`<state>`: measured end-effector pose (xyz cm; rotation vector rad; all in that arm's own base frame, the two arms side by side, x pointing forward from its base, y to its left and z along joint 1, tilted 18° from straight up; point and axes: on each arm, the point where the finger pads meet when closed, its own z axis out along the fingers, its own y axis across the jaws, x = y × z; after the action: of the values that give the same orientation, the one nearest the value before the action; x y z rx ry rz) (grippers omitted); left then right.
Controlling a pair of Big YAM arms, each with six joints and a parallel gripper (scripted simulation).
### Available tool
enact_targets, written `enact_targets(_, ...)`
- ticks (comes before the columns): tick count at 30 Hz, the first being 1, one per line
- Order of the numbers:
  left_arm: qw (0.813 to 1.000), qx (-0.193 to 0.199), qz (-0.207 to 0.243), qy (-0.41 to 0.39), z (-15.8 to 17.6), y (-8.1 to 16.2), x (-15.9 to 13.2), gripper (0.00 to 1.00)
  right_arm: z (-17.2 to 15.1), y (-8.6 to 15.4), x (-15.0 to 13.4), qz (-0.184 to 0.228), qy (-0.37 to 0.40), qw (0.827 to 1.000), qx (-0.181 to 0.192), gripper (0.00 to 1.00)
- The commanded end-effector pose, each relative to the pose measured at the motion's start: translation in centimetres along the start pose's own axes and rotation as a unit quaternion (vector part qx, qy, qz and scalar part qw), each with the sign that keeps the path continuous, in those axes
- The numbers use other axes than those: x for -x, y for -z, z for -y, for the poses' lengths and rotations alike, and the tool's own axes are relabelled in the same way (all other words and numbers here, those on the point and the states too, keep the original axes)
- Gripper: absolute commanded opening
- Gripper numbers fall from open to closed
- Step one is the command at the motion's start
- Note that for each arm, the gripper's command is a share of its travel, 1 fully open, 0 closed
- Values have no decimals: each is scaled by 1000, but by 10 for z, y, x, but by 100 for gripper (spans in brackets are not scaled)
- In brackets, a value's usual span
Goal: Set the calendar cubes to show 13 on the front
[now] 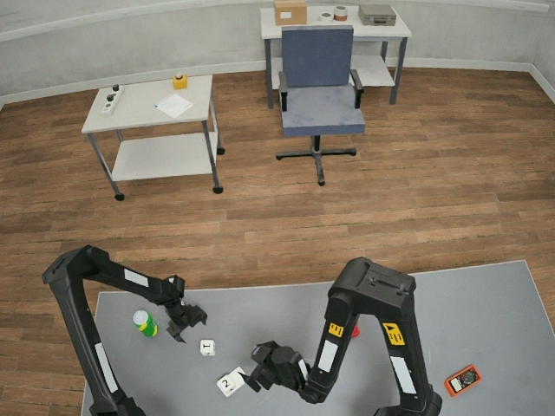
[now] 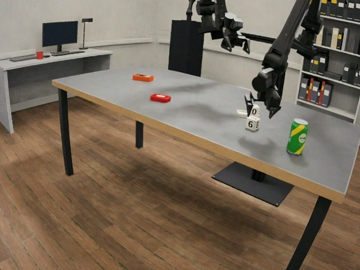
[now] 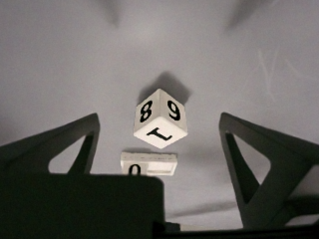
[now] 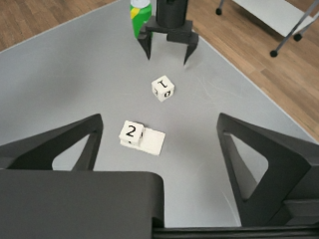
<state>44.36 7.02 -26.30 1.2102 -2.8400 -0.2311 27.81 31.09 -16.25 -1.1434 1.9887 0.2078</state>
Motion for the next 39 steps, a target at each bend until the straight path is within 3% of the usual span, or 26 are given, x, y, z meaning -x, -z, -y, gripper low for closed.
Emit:
enact_targets(1, 1000, -10, 11, 8, 6, 14, 7, 100, 3, -1, 3, 4, -2, 1000, -3, 100)
enact_targets(4, 1000, -10, 11, 8, 6, 14, 7, 100, 3, -1, 3, 4, -2, 1000, -3, 100)
enact_targets(7, 999, -12, 16, -31, 12, 14, 1, 69, 10, -3, 7, 2, 7, 1000, -6, 100)
enact_targets(15, 973, -11, 55, -223, 26, 8, -34, 69, 8, -3, -2, -46, 88, 994, 54, 100)
enact_targets(17, 973, -11, 55, -223, 26, 8, -34, 69, 8, -3, -2, -46, 88, 994, 54, 100)
enact_targets(19, 961, -3, 55, -271, 23, -4, -49, 69, 7, -2, -4, -54, 103, 991, 68, 100)
enact_targets(27, 884, 21, 77, -460, 16, -25, -103, 69, 4, 6, -9, -82, 144, 976, 138, 100)
enact_targets(32, 825, 37, 89, -557, 9, -32, -129, 69, 3, 12, -11, -91, 158, 968, 170, 100)
enact_targets(34, 825, 37, 89, -557, 9, -32, -129, 69, 3, 12, -11, -91, 158, 968, 170, 100)
enact_targets(36, 796, 43, 93, -596, 5, -34, -137, 69, 0, 13, -19, -100, 162, 964, 183, 100)
enact_targets(39, 743, 58, 100, -660, -4, -38, -156, 69, 2, 17, -11, -95, 162, 963, 194, 100)
